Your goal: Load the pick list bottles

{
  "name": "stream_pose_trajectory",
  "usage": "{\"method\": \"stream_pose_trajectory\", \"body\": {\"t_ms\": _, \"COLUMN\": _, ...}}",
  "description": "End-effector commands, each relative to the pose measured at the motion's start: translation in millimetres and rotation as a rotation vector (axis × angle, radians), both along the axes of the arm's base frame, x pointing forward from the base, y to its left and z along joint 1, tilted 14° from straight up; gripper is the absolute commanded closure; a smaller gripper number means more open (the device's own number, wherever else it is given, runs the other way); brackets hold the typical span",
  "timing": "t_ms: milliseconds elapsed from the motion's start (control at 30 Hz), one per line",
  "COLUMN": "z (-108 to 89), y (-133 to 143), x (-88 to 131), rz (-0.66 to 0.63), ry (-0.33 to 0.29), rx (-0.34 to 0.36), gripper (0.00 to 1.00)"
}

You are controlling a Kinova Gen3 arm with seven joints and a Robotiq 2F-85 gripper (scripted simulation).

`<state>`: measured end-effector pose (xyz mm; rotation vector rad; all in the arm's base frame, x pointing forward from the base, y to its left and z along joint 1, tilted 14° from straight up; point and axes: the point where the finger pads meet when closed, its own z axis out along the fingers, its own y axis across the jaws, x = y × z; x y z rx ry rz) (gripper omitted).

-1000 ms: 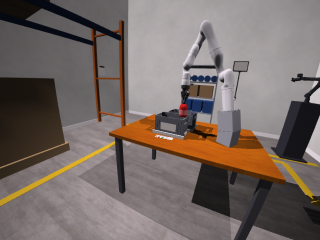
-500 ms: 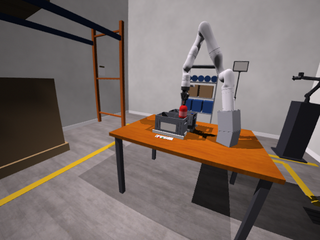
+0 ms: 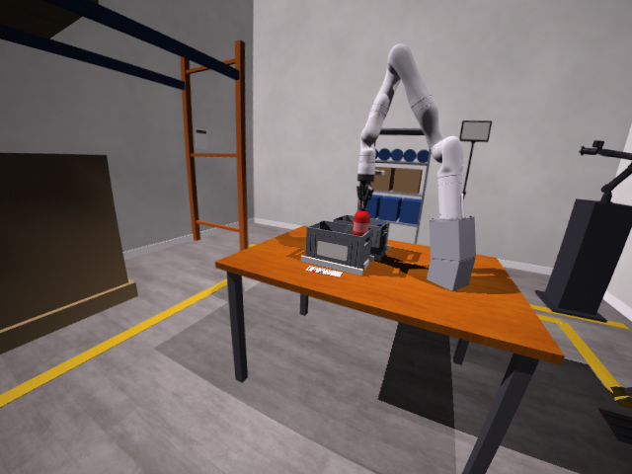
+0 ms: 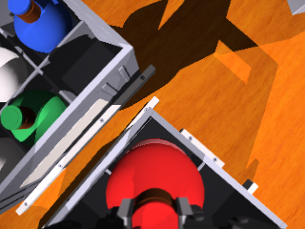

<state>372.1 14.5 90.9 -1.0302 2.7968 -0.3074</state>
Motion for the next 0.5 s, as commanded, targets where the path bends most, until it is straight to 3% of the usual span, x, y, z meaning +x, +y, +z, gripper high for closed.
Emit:
{"method": "stream_pose_trajectory", "body": {"t_ms": 0, "z": -2.0, "y": 0, "x": 1, "rz": 0.0, "ry": -0.001, "rx": 0.001, "gripper": 0.9}}
{"method": "stream_pose_trajectory", "body": {"t_ms": 467, "z": -14.6, "y": -2, "x": 4, "rz": 0.0, "ry": -0.001, "rx": 0.001, "gripper": 0.9}}
